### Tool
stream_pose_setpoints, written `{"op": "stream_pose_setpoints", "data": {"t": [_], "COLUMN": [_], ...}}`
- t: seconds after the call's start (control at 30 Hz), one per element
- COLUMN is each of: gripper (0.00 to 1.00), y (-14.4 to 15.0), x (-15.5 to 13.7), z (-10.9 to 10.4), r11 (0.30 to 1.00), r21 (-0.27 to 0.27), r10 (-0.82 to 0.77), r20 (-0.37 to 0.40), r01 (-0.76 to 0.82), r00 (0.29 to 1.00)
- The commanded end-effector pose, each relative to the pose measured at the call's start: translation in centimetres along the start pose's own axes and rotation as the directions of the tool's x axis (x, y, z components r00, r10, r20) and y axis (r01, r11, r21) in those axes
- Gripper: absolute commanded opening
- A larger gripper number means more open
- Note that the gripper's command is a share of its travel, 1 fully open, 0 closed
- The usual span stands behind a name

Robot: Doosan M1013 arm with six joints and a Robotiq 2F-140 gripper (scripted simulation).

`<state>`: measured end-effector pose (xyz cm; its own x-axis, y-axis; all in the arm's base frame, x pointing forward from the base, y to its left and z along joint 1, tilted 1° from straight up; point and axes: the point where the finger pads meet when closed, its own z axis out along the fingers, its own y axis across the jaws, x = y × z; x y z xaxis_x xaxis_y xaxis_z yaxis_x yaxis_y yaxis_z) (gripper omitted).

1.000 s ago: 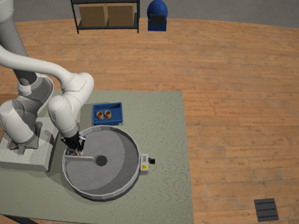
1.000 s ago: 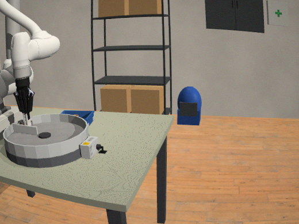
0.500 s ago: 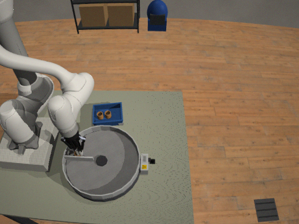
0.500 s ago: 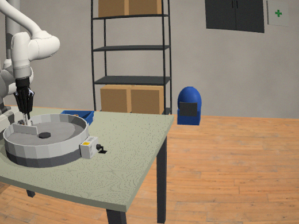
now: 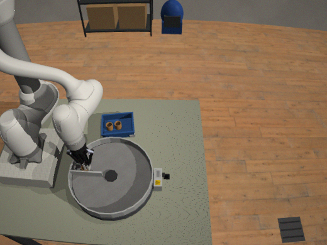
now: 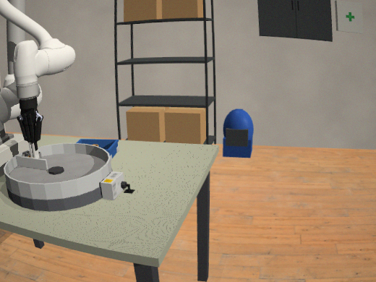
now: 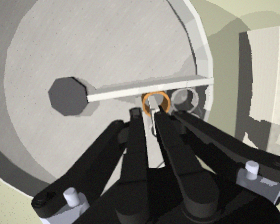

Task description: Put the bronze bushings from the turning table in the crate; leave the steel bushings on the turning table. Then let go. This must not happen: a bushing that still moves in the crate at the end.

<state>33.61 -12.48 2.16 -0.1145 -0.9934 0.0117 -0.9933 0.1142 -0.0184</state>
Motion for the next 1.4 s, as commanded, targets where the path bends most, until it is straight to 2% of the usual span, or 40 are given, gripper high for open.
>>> {"op": "stream_pose_setpoints", "data": {"t": [0.0, 0.5, 1.0, 1.37], "gripper": [0.0, 0.0, 0.0, 0.0], "y": [0.0, 0.0, 0.0, 0.0], "x": [0.0, 0.0, 0.0, 0.0], "z": [0.0, -0.7, -6.7, -7.2], "r11": [1.0, 1.0, 1.0, 1.0], "r21": [0.0, 0.0, 0.0, 0.0], "r10": [0.0, 0.0, 0.0, 0.0], "r20": [0.0, 0.0, 0.0, 0.0], "r01": [0.0, 0.0, 0.0, 0.0], "r00": [1.0, 1.0, 1.0, 1.0]}}
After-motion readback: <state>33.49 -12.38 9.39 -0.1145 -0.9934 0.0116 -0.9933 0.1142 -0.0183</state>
